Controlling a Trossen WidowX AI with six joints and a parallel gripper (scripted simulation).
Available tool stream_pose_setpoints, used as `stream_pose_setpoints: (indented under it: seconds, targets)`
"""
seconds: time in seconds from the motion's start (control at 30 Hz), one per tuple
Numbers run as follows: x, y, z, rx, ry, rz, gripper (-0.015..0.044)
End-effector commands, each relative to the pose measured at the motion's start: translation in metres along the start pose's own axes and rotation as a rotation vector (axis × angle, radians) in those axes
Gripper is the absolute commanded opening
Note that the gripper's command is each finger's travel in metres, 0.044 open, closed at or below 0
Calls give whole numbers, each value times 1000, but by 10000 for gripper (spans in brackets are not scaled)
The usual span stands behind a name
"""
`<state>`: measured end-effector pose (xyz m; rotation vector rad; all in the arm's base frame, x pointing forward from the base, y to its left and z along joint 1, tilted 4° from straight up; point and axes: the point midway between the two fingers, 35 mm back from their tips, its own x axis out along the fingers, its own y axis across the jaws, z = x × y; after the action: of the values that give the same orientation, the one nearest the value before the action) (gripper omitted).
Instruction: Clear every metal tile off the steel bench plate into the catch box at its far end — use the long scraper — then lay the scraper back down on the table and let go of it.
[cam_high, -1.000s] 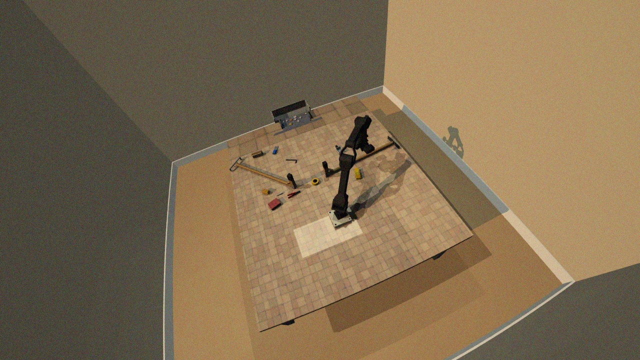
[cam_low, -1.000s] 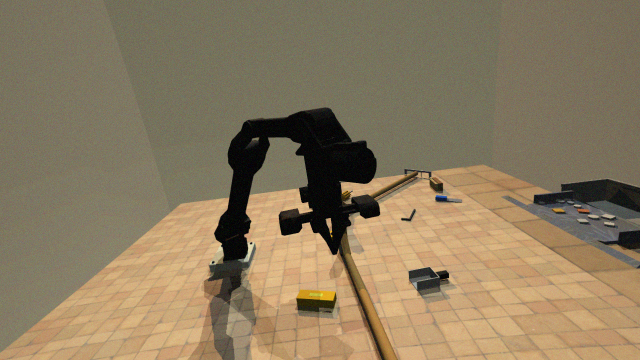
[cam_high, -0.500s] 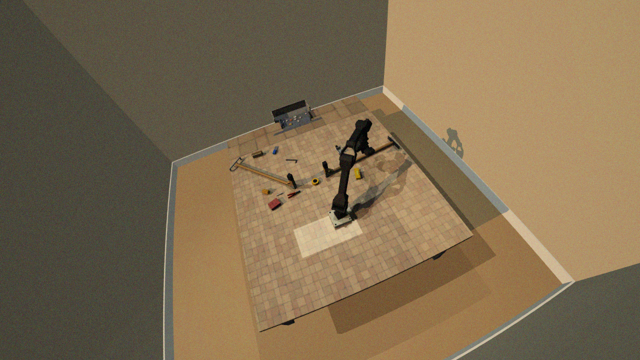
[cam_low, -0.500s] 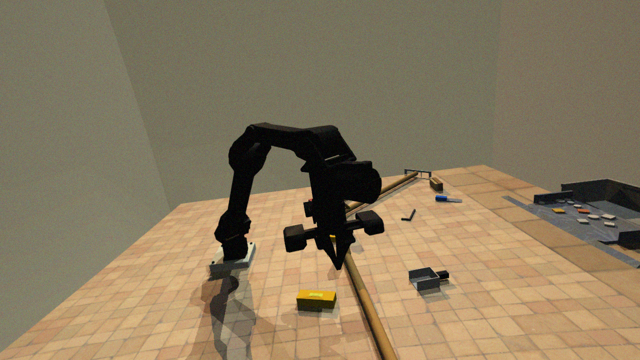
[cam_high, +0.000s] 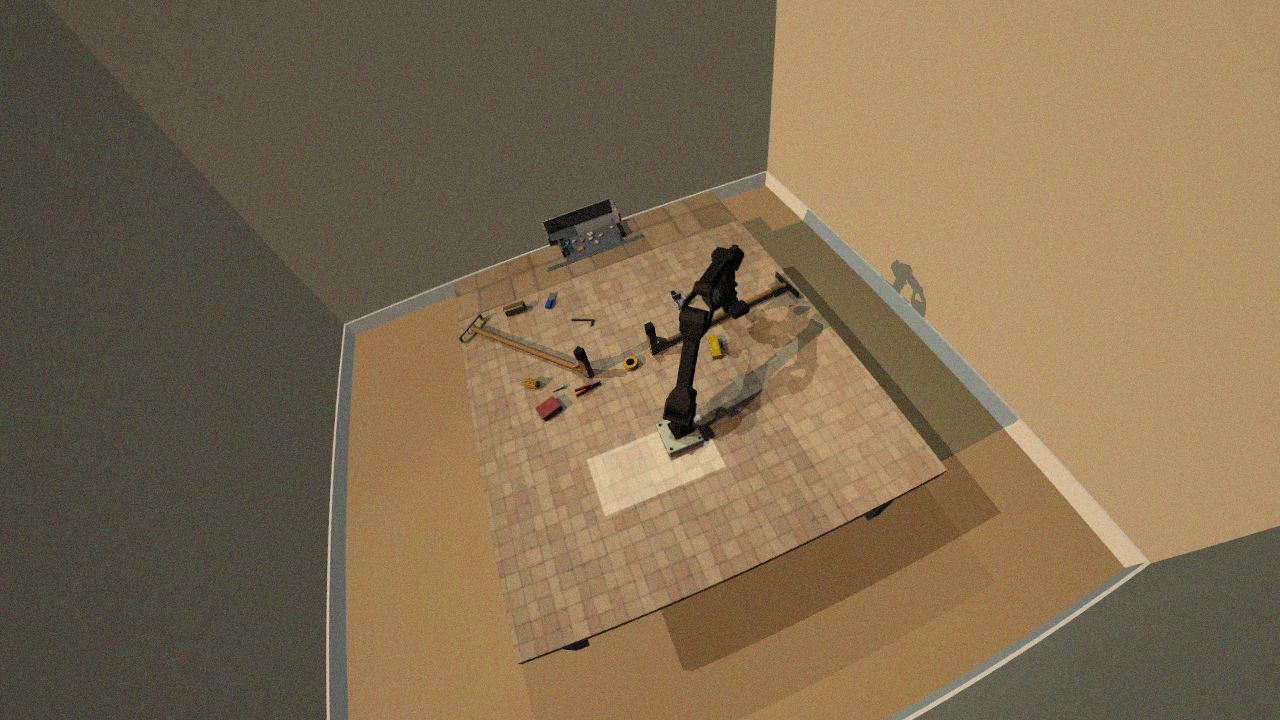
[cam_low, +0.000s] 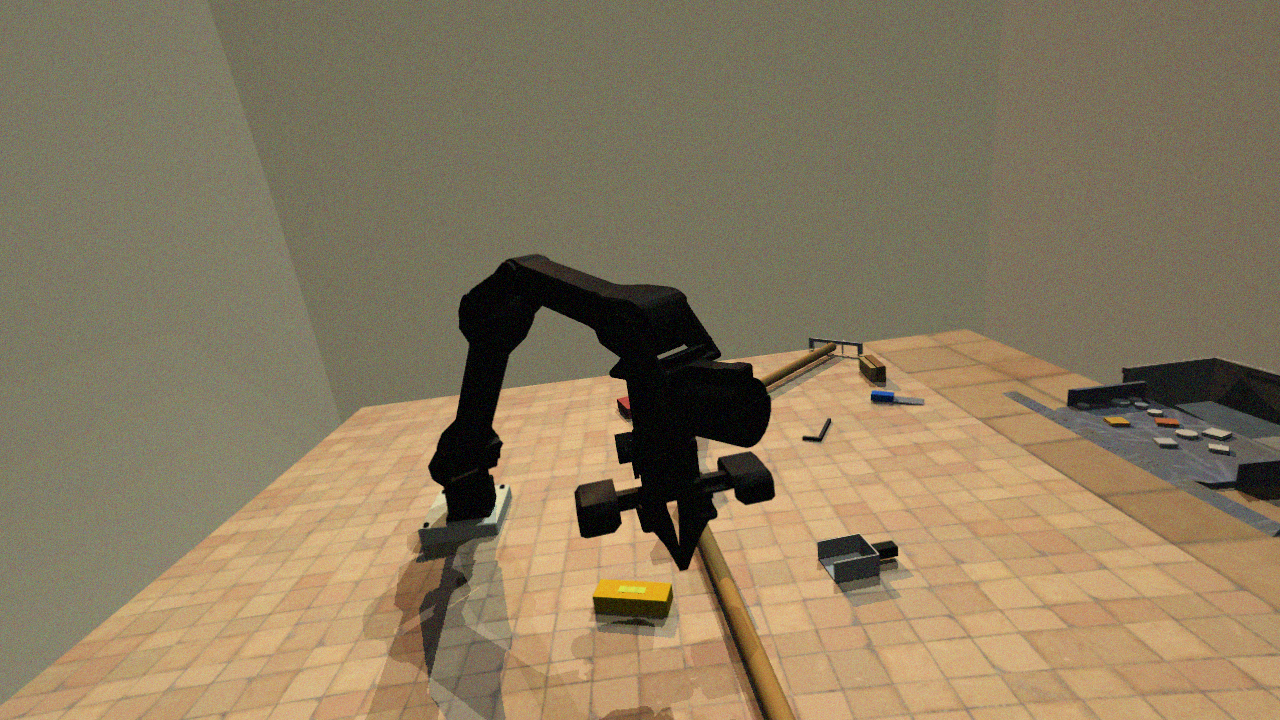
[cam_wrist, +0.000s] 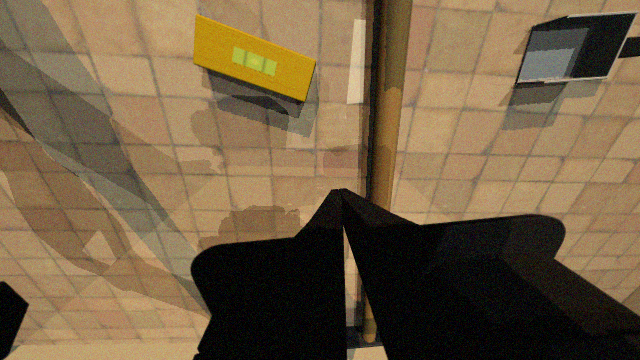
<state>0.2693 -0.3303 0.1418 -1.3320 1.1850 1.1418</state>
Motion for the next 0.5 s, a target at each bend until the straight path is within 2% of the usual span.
stream_pose_setpoints:
  seconds: [0.0,0.47]
  targets:
    - [10,0,1,7,-4,-2,0]
    - [41,1,2,17,-9,2,0]
